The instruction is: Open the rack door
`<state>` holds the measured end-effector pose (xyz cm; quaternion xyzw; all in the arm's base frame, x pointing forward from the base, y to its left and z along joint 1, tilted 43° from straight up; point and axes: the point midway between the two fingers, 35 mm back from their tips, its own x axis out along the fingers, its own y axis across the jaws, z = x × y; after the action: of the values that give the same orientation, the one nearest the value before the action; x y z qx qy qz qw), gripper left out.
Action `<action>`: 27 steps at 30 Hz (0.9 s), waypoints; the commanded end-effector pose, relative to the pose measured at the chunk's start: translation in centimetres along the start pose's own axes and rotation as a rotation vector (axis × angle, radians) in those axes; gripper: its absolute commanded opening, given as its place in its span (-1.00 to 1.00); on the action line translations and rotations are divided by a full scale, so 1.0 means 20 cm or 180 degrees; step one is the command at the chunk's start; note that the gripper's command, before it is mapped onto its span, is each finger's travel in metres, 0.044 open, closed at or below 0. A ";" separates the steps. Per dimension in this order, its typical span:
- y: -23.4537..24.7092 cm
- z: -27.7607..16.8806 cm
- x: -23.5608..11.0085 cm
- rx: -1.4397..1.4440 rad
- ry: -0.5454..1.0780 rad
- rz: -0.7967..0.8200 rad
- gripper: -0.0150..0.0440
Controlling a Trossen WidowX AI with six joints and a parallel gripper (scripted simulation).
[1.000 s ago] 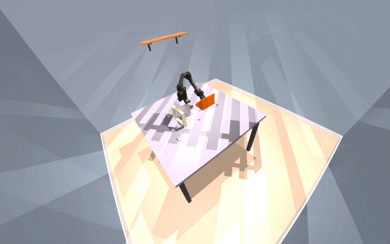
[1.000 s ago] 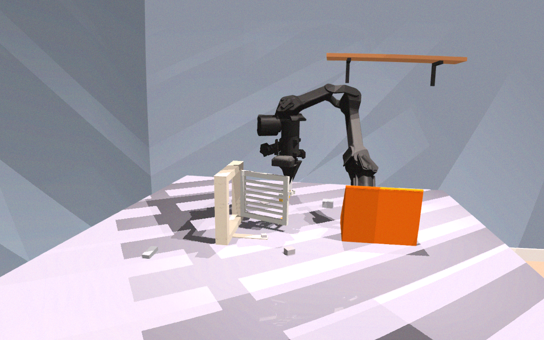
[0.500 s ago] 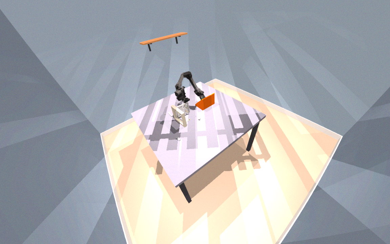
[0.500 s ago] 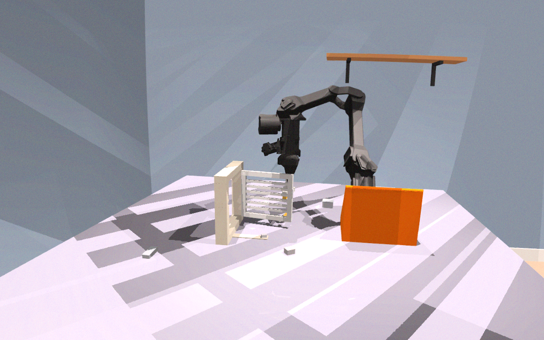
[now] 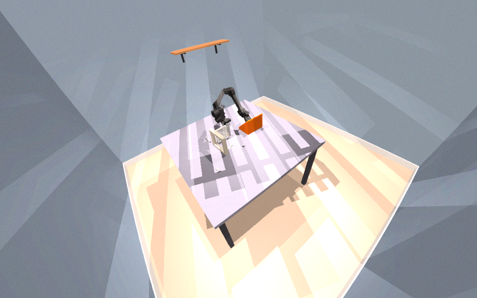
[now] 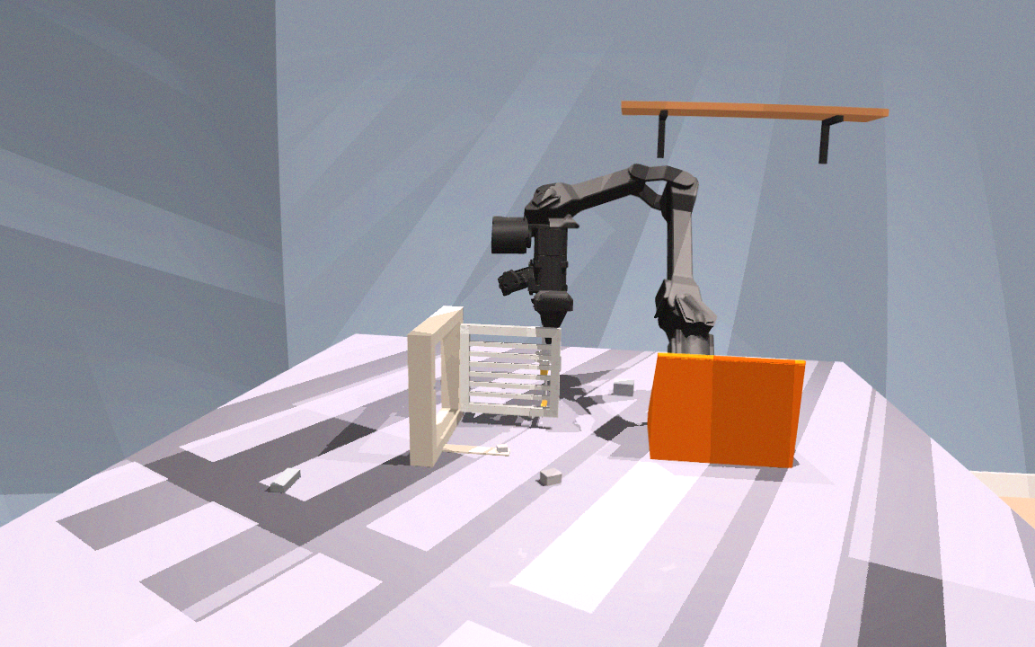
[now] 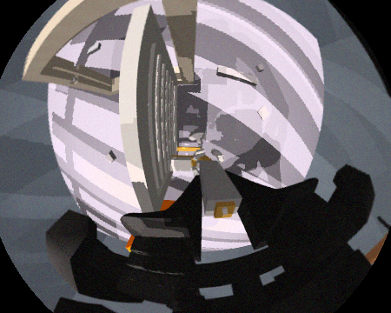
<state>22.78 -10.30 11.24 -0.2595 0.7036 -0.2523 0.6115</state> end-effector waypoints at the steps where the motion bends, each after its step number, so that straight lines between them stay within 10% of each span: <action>1: -0.01 0.00 0.00 -0.0041 -0.0014 -0.0002 -0.43; 8: -0.01 0.00 0.00 -0.0041 -0.0014 -0.0002 -0.43; 18: -0.01 0.00 0.00 -0.0041 -0.0014 -0.0002 0.46; 27: -0.01 0.01 -0.05 -0.0042 -0.0016 0.0005 0.49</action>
<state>22.90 -10.01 11.78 -0.2659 0.7040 -0.2468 0.6105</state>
